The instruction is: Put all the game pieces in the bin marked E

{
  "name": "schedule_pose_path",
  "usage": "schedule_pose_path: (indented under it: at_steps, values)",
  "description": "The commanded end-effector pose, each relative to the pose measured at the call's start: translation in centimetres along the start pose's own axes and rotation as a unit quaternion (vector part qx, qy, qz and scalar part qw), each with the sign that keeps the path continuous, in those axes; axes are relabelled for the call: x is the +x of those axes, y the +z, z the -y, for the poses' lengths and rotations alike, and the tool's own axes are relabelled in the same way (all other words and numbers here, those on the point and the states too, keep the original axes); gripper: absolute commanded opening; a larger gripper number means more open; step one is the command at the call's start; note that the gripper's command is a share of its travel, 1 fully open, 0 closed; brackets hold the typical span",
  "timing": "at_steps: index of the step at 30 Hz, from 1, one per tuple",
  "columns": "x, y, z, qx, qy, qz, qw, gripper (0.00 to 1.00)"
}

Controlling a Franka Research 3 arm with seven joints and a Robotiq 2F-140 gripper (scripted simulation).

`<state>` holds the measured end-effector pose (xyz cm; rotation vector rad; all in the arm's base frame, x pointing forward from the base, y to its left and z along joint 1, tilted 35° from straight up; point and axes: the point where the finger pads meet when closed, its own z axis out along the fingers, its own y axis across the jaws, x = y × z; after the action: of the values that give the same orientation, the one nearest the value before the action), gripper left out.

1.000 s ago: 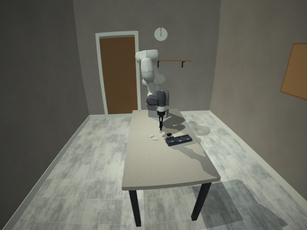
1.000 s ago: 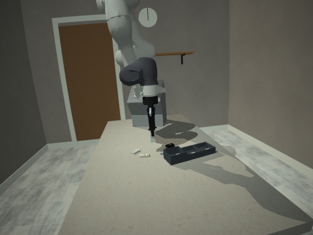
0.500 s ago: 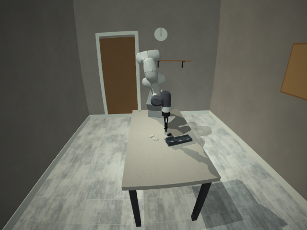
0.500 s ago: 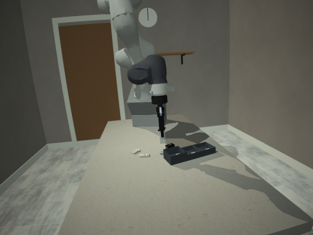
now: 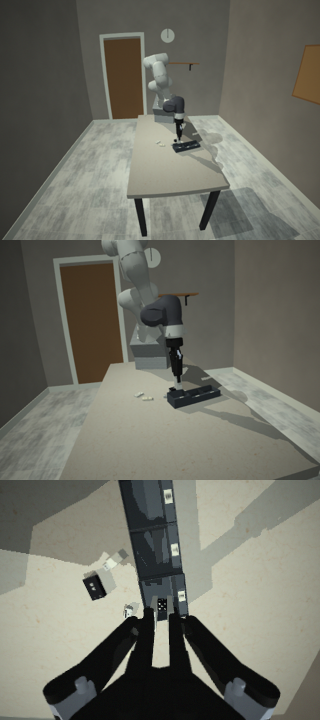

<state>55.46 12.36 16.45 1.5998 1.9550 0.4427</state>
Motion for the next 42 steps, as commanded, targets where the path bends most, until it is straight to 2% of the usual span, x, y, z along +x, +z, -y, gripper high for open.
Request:
schedule_pose_path:
  at_steps: [1, 8, 42]
  values:
    - [-0.22, 0.19, -0.27, 0.032, -0.072, 0.003, 0.997, 0.07]
    - [-0.37, 0.18, -0.15, 0.041, -0.091, 0.004, 0.995, 0.07]
    - [-0.37, 0.18, -0.14, 0.041, -0.091, 0.004, 0.995, 0.07]
